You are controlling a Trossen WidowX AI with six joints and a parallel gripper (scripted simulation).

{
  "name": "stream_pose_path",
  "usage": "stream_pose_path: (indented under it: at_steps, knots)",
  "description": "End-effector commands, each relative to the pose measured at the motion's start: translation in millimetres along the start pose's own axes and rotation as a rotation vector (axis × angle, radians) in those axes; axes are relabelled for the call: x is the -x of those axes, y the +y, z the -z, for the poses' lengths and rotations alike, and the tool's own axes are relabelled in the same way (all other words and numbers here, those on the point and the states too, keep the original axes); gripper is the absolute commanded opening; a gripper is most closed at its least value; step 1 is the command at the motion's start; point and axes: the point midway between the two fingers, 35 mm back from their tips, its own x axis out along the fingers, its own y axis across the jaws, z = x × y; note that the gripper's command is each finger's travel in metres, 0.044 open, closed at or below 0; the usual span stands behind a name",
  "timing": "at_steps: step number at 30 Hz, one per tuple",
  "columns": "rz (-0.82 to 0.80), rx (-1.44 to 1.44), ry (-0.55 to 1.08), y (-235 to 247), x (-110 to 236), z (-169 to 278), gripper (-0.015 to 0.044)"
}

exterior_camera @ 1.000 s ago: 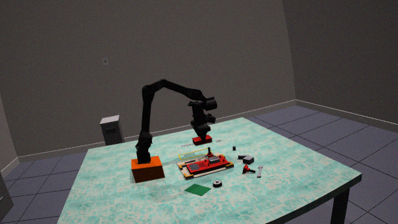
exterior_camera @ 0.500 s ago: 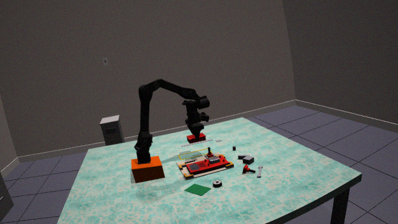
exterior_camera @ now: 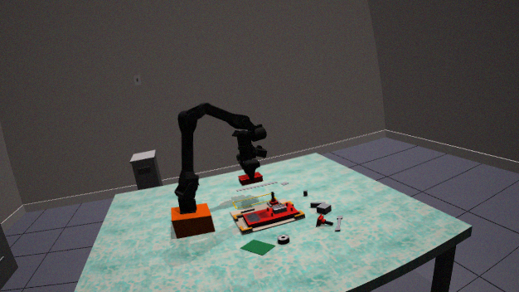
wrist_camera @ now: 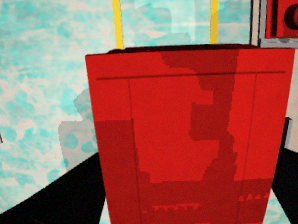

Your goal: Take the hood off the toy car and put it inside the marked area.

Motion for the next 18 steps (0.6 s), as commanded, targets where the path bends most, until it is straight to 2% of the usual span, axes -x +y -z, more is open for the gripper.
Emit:
stream_pose_path:
  at_steps: [1, 18]
  knots:
    - [0.002, -0.004, -0.002, 1, -2, 0, 0.0]
    - [0.002, -0.004, -0.002, 1, -13, -1, 0.0]
